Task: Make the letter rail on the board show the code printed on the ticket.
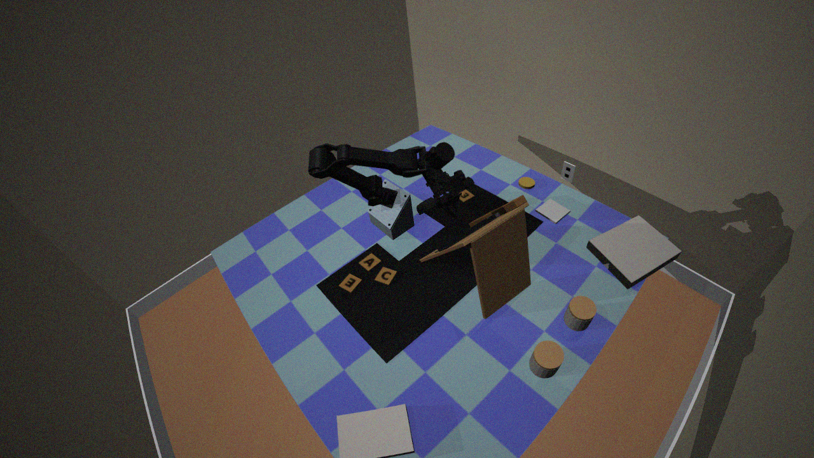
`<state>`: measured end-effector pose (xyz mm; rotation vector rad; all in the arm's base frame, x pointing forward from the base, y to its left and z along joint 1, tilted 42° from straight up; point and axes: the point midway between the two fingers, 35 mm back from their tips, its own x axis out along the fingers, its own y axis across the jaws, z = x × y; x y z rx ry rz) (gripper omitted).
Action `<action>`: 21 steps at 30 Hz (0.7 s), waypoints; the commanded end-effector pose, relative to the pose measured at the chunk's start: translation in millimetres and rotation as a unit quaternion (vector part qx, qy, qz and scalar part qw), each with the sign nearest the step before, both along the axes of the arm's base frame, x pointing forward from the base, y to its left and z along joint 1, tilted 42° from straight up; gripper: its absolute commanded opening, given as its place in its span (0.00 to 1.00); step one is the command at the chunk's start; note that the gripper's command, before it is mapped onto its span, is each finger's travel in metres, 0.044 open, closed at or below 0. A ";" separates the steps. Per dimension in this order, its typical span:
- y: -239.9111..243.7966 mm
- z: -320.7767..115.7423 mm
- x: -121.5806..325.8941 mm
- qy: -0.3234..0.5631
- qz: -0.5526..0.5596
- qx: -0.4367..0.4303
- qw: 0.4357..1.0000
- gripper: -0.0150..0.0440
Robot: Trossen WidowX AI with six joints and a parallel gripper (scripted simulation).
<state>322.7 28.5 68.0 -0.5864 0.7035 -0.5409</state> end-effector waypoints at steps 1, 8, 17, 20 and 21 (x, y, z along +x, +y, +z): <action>1.4 -1.3 11.6 0.026 -0.019 0.031 0.999 0.25; -10.3 8.1 25.5 0.125 -0.106 0.066 0.984 0.25; -31.1 36.5 18.9 0.223 -0.222 0.085 0.945 0.25; -31.1 36.5 18.9 0.223 -0.222 0.085 0.945 0.25; -31.1 36.5 18.9 0.223 -0.222 0.085 0.945 0.25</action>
